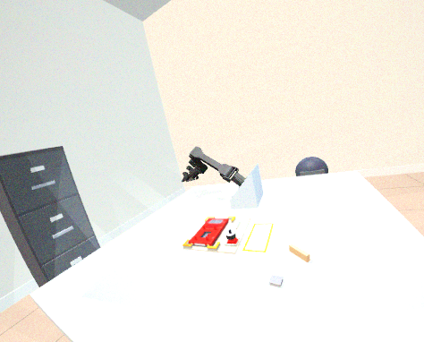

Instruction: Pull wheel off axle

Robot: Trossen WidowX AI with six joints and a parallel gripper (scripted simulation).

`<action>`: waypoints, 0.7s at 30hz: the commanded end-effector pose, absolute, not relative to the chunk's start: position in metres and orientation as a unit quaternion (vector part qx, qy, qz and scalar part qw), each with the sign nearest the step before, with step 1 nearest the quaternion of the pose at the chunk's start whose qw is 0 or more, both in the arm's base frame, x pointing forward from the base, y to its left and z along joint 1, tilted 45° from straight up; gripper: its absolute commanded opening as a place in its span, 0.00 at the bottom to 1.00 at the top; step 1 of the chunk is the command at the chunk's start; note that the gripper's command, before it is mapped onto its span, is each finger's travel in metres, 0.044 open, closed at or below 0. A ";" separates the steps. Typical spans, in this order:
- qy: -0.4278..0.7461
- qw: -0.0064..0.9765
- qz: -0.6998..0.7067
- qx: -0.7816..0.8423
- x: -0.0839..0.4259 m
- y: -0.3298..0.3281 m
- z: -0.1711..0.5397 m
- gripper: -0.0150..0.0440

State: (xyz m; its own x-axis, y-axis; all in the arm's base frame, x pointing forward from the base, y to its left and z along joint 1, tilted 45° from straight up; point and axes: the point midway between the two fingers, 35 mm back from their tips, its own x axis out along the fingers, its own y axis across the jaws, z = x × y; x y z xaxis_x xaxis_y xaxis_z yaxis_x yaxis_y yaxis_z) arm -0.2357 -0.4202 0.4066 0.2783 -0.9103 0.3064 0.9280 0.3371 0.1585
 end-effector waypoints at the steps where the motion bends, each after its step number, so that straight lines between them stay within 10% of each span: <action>1: -0.200 0.803 -0.561 0.006 -0.200 -0.438 0.416 0.76; 21: -0.236 0.842 -0.451 0.179 0.017 -0.483 0.419 0.76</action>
State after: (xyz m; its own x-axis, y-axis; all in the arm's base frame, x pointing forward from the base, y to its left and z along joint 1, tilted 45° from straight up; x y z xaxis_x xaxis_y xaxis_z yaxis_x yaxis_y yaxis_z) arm -0.0254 -0.4855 0.4162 0.4346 -0.8664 0.2458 0.7181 0.4981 0.4859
